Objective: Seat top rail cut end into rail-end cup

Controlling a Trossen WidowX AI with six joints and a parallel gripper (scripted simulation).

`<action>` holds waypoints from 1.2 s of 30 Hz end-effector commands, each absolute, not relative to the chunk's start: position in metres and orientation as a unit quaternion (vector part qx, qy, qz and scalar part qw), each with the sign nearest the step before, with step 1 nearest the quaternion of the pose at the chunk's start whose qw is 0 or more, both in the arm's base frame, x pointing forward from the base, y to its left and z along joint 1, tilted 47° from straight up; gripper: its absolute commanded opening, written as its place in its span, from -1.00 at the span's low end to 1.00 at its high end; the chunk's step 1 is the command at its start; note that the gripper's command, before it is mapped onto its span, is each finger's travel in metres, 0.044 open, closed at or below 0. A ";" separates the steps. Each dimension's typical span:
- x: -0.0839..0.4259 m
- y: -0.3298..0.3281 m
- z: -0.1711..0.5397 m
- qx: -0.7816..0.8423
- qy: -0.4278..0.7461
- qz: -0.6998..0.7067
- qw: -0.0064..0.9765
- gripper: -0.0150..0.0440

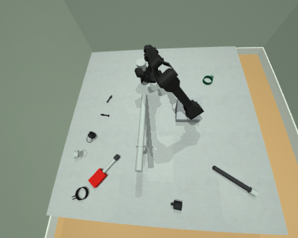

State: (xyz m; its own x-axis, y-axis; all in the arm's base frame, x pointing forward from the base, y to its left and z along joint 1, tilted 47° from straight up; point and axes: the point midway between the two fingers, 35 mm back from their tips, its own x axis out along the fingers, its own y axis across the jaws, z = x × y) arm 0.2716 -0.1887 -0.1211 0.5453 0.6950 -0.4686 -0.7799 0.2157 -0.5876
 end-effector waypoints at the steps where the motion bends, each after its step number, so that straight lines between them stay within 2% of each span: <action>1: 0.272 -0.189 -0.121 -0.408 0.052 0.472 0.780 -0.16; 4: 0.272 -0.189 -0.121 -0.408 0.052 0.472 0.780 -0.22; 7: 0.273 -0.188 -0.121 -0.405 0.056 0.471 0.782 -0.49; 36: 0.288 -0.187 -0.118 -0.367 0.121 0.448 0.806 -0.49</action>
State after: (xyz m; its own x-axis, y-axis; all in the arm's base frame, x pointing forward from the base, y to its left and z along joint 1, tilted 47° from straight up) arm 0.2852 -0.1864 -0.1187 0.5652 0.6448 -0.5145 -0.8096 0.3137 -0.4962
